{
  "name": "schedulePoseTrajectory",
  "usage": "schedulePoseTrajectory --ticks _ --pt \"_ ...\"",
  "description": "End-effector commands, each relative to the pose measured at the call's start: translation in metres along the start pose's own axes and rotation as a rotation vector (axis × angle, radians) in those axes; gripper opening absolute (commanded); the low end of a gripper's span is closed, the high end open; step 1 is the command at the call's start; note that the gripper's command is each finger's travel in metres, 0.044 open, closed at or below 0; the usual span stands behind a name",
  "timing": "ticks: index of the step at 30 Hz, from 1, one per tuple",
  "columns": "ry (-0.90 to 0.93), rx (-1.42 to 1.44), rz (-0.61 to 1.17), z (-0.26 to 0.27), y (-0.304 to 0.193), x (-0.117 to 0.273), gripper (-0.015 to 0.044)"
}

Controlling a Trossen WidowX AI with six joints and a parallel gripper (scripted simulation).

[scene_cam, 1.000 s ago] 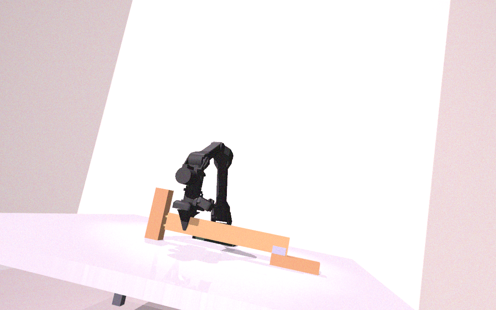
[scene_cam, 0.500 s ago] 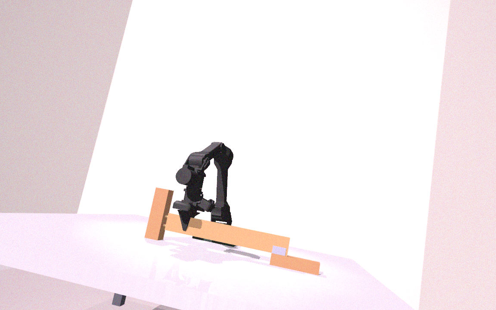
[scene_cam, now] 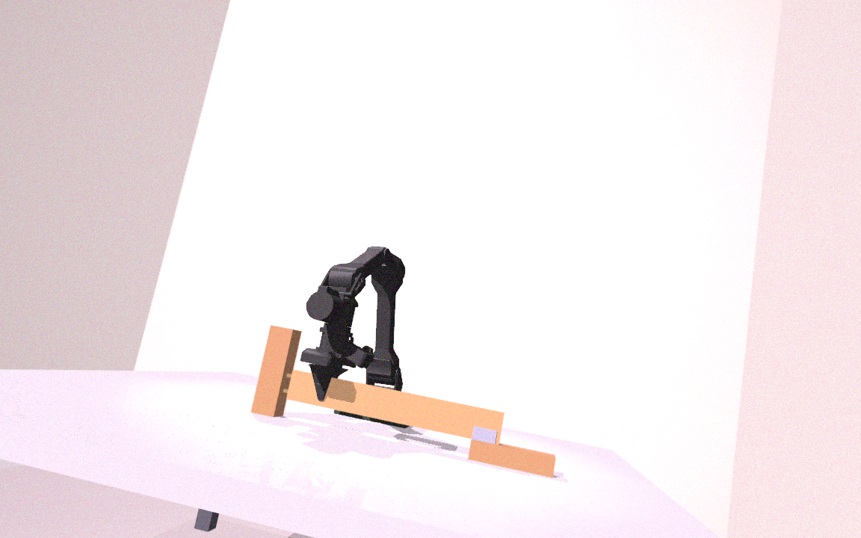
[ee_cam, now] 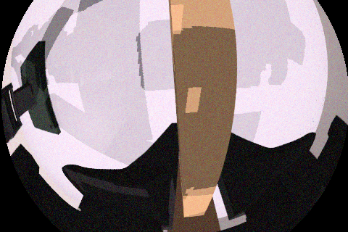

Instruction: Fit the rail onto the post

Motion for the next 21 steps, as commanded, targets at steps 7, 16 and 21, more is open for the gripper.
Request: schedulePoseTrajectory --ticks 7,16,21 --pt "-0.001 0.0 0.0 0.0002 0.0004 0.0024 0.0" --pt "-0.001 0.0 0.0 0.0001 -0.0022 0.003 0.0" --pt "-0.001 0.0 0.0 0.0 -0.0038 0.0034 0.0"
Point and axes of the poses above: the point midway between the two fingers, 35 mm back from their tips, its own x axis back along the fingers, its own z axis across the jaws, y = z × x, the point moved 10 cm from there along x, back along the fingers, and after that the axes turned 4 degrees about -x, right-handed, at the moved point
